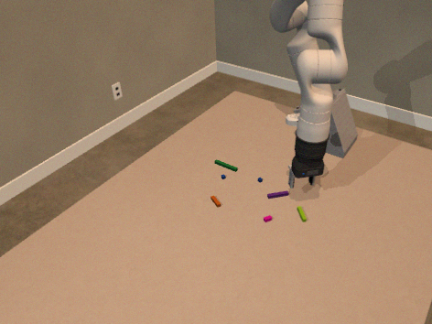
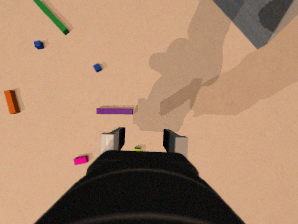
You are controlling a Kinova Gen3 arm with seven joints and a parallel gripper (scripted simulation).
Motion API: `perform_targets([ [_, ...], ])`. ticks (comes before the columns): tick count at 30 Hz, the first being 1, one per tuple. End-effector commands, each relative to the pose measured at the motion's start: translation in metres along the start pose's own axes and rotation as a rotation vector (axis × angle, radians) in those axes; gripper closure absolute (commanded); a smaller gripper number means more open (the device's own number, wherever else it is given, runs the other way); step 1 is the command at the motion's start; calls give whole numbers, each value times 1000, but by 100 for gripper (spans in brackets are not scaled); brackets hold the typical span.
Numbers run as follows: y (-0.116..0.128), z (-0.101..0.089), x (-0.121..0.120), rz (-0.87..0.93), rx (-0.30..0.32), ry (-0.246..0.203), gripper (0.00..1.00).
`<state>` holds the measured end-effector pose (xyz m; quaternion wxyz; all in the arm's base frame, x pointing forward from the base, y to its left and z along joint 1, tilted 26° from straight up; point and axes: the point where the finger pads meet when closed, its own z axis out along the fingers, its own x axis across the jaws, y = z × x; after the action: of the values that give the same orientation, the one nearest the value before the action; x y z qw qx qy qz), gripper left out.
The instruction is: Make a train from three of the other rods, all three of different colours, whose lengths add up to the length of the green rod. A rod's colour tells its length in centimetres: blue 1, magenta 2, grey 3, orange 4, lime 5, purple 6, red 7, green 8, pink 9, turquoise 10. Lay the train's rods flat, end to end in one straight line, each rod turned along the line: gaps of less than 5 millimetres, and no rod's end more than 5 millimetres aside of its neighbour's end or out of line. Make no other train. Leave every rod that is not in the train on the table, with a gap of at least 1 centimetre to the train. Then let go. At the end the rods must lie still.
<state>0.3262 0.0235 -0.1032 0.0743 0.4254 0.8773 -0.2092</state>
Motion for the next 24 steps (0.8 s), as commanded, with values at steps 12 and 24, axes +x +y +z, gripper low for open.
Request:
perform_targets([
  [12,-5,-1,-6,0,-1,0,0],
  [24,-29,-1,-25,0,0,2,0],
])
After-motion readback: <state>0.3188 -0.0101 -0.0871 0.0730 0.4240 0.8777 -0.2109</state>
